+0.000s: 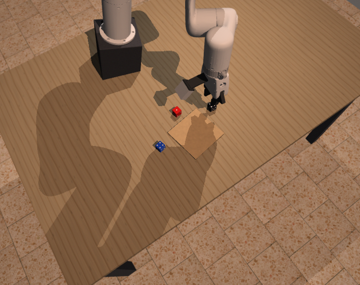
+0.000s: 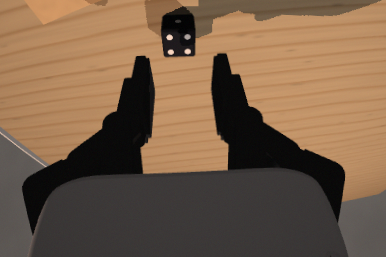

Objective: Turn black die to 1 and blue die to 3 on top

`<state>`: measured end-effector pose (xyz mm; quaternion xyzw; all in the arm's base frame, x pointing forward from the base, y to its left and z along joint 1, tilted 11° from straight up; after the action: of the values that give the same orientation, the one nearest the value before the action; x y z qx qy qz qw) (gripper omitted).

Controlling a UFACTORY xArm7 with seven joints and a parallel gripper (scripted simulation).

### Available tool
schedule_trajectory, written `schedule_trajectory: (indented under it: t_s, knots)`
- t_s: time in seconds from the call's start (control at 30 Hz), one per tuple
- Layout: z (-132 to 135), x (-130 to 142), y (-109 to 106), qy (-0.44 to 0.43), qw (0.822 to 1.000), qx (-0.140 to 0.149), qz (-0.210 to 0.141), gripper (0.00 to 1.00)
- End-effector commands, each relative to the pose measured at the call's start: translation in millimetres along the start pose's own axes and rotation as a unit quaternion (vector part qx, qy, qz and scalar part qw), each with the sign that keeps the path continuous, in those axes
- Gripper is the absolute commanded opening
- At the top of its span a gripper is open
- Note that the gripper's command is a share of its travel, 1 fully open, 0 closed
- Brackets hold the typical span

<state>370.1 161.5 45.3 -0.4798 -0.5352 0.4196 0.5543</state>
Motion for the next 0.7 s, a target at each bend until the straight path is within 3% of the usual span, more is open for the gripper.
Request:
schedule_trajectory:
  t_s: [0.0,0.67]
  knots:
    - [-2,0,3,0.0,1.0,-0.002,-0.002,0.42]
    - [-2,0,28,0.0,1.0,-0.002,-0.002,0.42]
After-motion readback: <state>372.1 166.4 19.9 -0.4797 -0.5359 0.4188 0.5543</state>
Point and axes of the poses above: the point where the finger pads meet when closed, its own y axis out along the fingers, its own z axis across the jaws, x = y × z, the point moved 6 cm from there along -y, back along the fingers, and after that the axes turned 1 degree about y, right-handed, at the moved point
